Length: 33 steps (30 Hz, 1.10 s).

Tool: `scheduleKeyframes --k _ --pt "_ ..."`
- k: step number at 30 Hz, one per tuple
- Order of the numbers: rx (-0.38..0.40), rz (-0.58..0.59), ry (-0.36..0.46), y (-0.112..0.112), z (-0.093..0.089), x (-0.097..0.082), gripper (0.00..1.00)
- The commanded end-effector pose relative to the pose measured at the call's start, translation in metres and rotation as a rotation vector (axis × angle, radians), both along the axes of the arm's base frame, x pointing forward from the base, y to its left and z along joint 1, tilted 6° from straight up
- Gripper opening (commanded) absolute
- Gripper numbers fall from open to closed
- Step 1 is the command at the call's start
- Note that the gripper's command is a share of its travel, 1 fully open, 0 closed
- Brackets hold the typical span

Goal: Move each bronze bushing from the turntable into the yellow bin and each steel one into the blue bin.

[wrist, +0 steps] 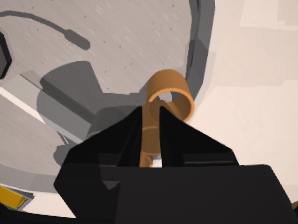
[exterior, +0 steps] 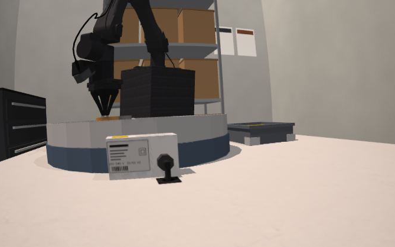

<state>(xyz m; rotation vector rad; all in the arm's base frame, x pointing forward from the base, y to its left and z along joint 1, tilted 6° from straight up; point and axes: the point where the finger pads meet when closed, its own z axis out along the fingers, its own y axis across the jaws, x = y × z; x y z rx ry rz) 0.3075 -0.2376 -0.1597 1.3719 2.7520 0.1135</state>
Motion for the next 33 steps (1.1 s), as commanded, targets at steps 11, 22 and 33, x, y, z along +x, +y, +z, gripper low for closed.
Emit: scheduleKeyframes --k 11,22,33 --pt "-0.002 -0.007 -0.008 -0.0056 0.0024 0.0015 0.14" --pt "-0.002 -0.007 -0.008 -0.0057 0.0024 0.0015 0.14" --pt "-0.004 -0.007 -0.01 -0.0086 0.0023 0.0017 0.14"
